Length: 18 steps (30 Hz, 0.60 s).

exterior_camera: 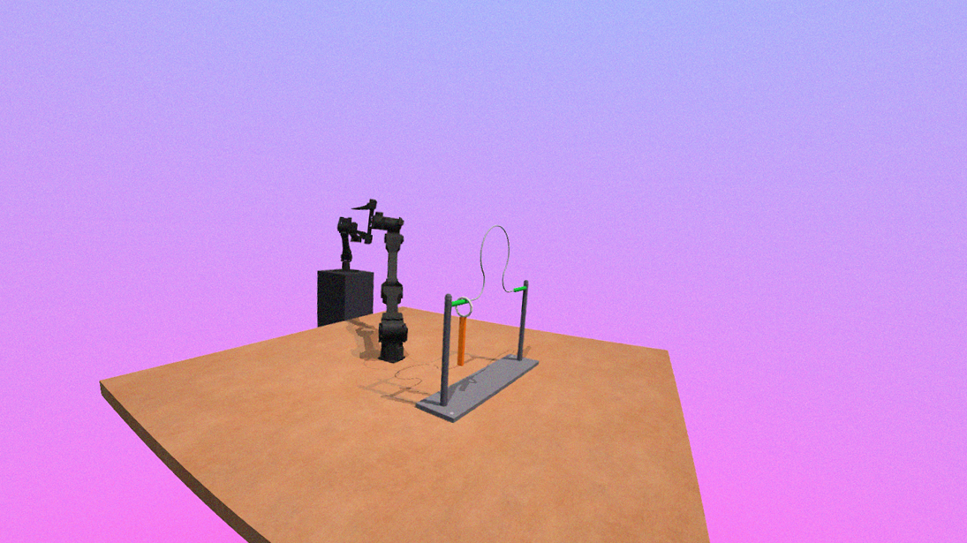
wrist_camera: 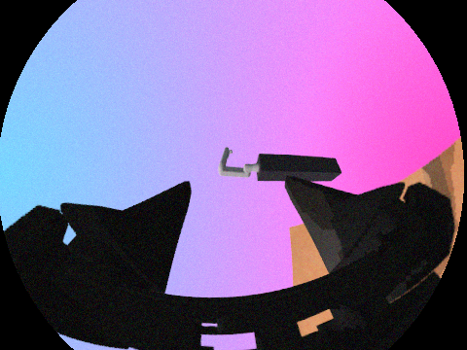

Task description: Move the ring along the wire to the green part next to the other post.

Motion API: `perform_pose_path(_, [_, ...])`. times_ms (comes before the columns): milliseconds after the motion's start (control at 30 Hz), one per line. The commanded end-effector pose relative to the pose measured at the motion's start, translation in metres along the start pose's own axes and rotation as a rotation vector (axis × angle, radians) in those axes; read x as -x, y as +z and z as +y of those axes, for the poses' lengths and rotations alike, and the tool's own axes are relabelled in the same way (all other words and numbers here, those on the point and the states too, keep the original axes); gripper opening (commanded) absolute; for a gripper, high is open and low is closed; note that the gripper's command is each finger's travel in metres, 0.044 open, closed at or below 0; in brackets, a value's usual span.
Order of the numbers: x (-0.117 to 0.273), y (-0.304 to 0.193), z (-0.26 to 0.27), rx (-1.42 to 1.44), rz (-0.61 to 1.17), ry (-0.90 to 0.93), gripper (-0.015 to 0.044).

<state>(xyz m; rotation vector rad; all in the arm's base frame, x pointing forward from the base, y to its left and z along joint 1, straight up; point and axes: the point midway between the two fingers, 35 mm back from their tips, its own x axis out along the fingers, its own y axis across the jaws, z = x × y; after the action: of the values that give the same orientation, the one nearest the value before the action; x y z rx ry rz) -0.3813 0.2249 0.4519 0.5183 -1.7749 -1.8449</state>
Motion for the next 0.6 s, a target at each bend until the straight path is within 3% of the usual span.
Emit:
perform_pose_path(0, [0.0, -0.001, 0.002, 0.004, -0.002, 0.004, 0.0374])
perform_pose_path(267, [0.006, -0.068, 0.087, 0.187, -0.065, 0.214, 0.0164])
perform_pose_path(567, [0.023, -0.179, 0.163, 0.401, -0.066, 0.49, 0.016])
